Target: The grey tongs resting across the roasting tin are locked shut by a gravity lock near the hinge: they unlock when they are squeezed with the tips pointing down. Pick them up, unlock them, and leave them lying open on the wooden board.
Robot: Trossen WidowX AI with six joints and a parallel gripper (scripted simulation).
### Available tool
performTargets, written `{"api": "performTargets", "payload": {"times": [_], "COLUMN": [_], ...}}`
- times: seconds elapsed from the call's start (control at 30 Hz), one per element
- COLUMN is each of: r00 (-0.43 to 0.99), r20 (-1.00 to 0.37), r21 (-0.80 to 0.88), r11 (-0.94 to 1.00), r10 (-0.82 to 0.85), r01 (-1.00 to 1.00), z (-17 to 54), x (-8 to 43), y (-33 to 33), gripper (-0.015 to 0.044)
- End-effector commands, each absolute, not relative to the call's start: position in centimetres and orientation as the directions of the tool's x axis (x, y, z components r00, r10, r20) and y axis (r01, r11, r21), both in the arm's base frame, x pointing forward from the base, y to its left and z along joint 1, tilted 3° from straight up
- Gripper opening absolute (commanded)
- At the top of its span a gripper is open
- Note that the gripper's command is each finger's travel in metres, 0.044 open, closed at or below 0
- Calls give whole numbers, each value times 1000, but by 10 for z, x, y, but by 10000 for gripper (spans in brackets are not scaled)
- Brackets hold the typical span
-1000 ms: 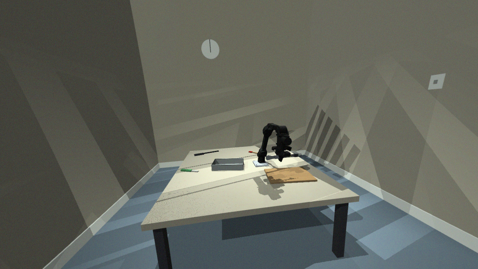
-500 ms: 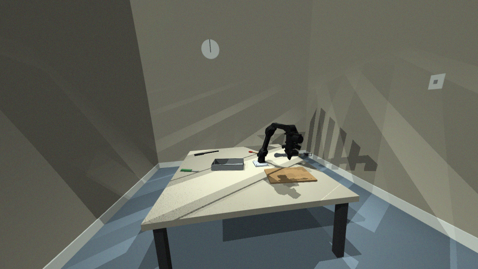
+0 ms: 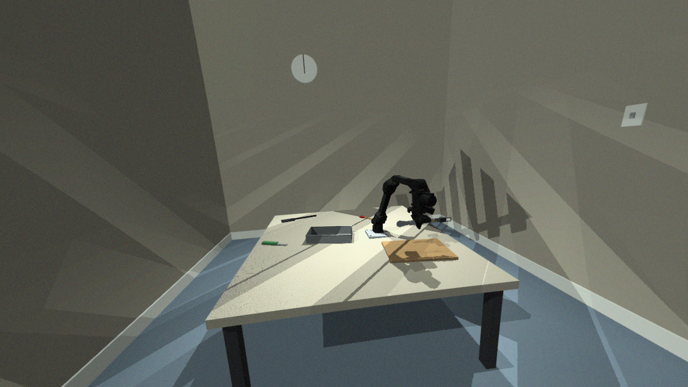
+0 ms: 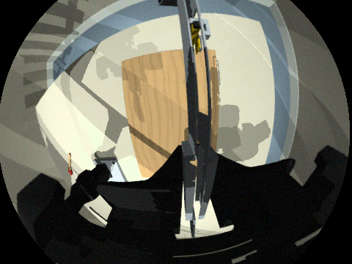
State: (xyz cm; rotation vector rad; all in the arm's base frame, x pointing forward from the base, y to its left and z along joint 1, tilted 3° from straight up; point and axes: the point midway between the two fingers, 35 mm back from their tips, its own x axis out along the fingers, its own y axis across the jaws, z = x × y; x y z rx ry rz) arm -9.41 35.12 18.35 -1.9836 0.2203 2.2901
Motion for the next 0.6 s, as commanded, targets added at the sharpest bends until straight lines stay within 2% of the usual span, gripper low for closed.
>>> {"api": "performTargets", "payload": {"times": [0.0,0.27,0.57], "r00": [-264,-512,-749], "r20": [-964,-857,-663], "r21": [84,138,120], "r11": [-984,-983,-988], "r10": [-40,-59,-4], "r01": [-155,-117,-101], "z": [178,169,171], "x": [-93,-92,-86], "y": [349,345,345], "gripper": [-150,-150,-150]}}
